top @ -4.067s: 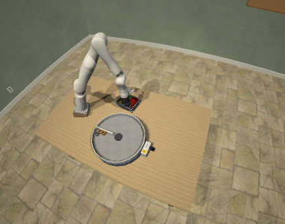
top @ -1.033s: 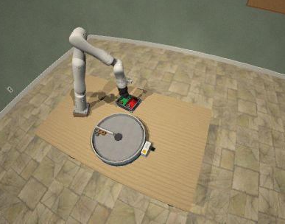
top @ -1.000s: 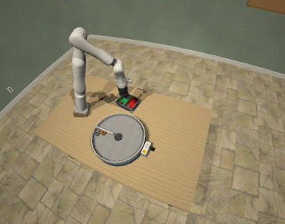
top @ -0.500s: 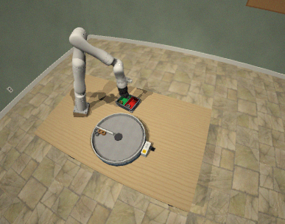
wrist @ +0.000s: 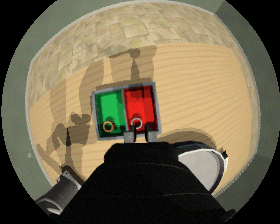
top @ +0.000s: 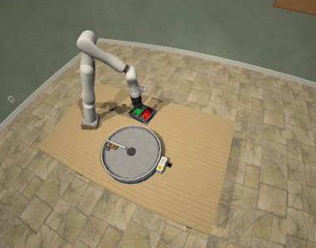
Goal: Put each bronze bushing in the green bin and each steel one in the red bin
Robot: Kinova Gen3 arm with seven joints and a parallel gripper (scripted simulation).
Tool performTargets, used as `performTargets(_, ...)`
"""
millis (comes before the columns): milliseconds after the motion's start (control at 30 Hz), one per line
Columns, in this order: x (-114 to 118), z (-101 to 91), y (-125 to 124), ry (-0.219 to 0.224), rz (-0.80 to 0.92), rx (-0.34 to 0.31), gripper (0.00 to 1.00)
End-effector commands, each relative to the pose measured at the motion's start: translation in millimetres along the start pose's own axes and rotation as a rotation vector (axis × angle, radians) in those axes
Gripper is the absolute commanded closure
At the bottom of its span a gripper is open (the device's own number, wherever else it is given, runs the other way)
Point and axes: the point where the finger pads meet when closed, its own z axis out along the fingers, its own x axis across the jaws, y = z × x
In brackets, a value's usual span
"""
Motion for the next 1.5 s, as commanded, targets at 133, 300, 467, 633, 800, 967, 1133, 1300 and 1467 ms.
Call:
performTargets(133,0.3,-0.5,-0.3,0.001,0.000,0.001,0.58)
performTargets(300,0.3,-0.5,-0.3,0.001,0.000,0.001,0.58)
performTargets(467,0.3,-0.5,-0.3,0.001,0.000,0.001,0.58)
performTargets(633,5.0,0.8,33.8,0.001,0.000,0.001,0.60)
performTargets(800,8.1,1.7,56.6,0.001,0.000,0.002,0.60)
performTargets(967,15.9,3.8,113.4,0.002,0.000,0.002,0.60)
performTargets(1133,15.9,3.8,113.4,0.002,0.000,0.002,0.60)
performTargets(1300,23.6,5.9,170.3,0.002,0.000,0.003,0.60)
performTargets(1467,26.8,6.8,193.1,0.002,0.000,0.003,0.60)
